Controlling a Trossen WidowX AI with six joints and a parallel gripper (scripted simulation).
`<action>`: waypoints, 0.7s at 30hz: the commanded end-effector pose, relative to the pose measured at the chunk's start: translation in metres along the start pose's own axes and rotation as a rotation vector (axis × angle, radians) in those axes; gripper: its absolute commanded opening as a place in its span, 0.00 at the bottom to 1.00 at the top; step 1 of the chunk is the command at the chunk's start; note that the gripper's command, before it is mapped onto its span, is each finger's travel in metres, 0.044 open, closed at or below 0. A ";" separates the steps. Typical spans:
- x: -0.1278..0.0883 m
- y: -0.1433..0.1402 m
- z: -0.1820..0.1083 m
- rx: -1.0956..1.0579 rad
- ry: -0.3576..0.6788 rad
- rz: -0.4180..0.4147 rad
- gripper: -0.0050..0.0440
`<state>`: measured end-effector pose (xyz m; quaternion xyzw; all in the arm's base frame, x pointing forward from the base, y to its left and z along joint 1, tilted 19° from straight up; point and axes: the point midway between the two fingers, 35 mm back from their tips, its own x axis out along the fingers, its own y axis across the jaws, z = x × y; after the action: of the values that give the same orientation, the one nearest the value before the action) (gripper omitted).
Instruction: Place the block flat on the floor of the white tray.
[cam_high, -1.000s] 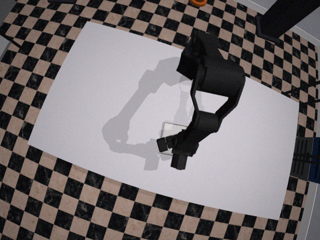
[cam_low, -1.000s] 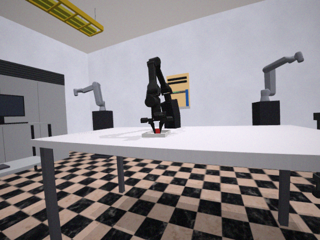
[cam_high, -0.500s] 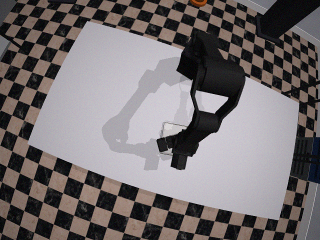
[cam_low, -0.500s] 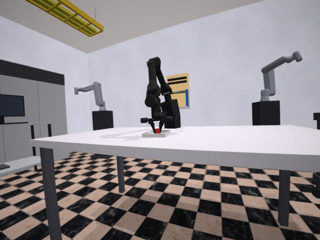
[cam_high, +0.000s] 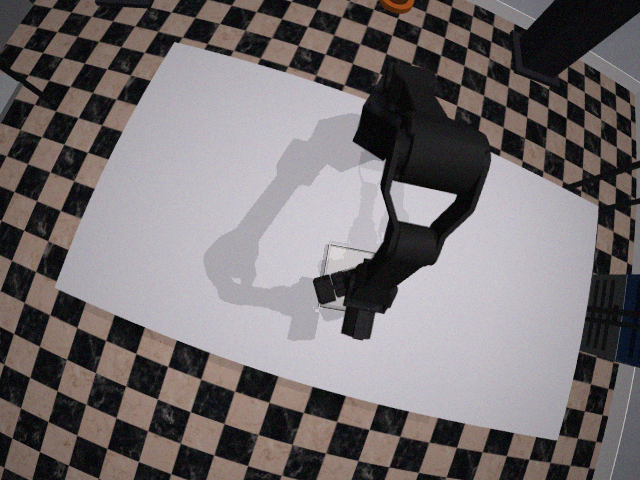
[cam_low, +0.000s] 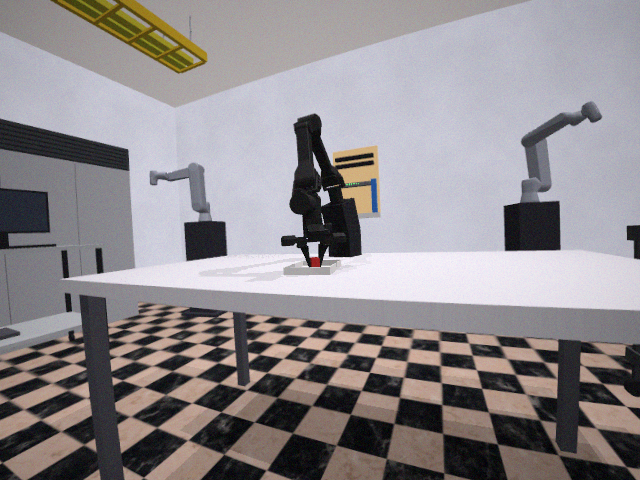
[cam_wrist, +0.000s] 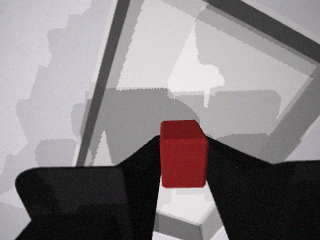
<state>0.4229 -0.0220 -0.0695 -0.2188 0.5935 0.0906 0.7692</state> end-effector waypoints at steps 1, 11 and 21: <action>-0.006 -0.004 0.006 0.000 -0.019 -0.012 0.10; -0.006 -0.004 0.006 0.000 -0.019 -0.012 0.53; -0.006 -0.004 0.006 0.000 -0.019 -0.012 0.53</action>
<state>0.4230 -0.0220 -0.0694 -0.2188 0.5934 0.0906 0.7693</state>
